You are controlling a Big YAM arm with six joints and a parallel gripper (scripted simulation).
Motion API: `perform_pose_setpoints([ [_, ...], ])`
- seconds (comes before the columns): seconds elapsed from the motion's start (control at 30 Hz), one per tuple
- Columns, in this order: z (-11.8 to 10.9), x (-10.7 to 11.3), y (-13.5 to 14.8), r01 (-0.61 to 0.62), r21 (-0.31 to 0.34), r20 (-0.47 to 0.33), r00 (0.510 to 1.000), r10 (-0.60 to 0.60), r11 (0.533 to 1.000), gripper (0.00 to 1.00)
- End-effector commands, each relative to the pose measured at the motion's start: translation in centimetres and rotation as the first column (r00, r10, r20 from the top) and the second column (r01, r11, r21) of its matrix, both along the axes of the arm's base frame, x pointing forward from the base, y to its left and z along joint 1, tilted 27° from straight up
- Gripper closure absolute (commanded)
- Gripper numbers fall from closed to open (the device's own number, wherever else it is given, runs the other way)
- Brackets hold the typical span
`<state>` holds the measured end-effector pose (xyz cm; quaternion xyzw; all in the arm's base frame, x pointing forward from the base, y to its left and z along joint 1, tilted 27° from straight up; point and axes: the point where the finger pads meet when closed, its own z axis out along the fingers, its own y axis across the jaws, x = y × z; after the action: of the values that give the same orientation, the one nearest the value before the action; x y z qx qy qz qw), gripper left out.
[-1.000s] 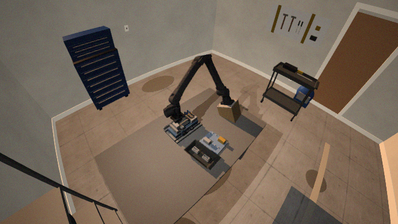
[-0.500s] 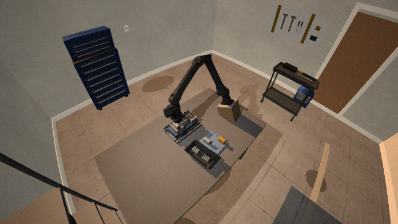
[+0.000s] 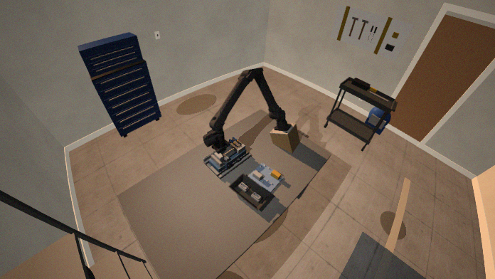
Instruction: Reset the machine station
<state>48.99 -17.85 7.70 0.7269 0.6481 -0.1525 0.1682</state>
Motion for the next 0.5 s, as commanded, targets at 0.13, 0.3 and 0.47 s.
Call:
perform_pose_setpoints([
  [0.13, 1.29, 3.12, -0.62, 0.005, -0.011, 0.063, 0.998, -0.004, 1.0, 1.0],
  [0.3, 1.29, 3.19, -0.59, 0.004, -0.011, 0.063, 0.998, -0.003, 1.0, 1.0],
  [0.47, 1.3, 3.29, -0.54, 0.003, -0.011, 0.063, 0.998, -0.002, 1.0, 1.0],
])
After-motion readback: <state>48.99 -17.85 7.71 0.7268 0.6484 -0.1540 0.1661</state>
